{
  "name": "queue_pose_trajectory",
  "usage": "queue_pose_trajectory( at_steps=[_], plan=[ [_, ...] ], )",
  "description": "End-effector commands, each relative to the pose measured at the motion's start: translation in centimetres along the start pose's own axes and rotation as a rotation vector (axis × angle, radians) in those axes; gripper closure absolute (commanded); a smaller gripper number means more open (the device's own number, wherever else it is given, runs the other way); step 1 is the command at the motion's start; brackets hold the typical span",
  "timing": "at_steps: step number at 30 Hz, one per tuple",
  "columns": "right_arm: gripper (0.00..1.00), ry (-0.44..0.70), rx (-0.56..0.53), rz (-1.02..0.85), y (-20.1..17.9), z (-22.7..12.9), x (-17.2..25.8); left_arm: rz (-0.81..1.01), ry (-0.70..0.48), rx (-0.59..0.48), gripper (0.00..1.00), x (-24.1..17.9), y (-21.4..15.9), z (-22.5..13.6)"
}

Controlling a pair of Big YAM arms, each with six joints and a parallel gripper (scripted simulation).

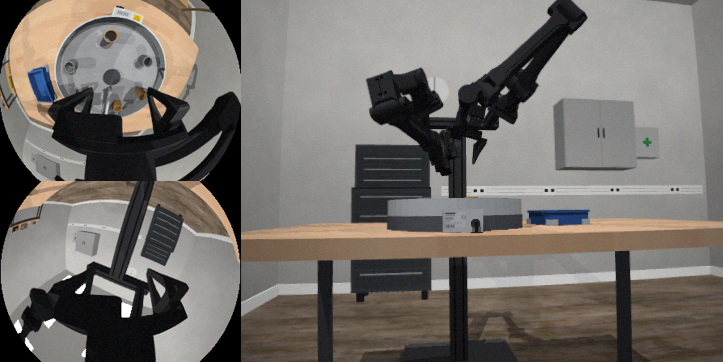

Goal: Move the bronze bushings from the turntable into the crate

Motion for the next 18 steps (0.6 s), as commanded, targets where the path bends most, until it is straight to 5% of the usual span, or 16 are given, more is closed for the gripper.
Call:
queue_pose_trajectory(
  at_steps=[1,3,7,18],
  plan=[
    [0.00,0.066,0.024,0.115,-1.3,0.0,-1.2,0.029,-0.006,0.028,0.00,-0.7,-2.4,-0.2],
    [0.00,0.105,0.018,0.185,-1.6,0.1,-2.0,0.005,0.023,0.027,0.00,0.5,-1.6,0.9],
    [0.00,0.188,0.004,0.334,-2.3,0.3,-3.7,0.125,0.080,0.036,0.00,-1.2,-10.8,-0.6],
    [0.00,0.378,-0.028,0.674,-4.8,1.4,-6.8,0.234,0.168,0.009,0.00,-0.2,-18.4,-1.4]
  ],
)
Point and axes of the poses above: on each arm, the point where the finger pads meet when closed, its own z axis out along the fingers, its own x axis across the jaws, y = z × x, the point moved 10 cm from there along -z, back along the fingers, and after that the axes turned 9 degrees about -z, right-handed, at the moved point
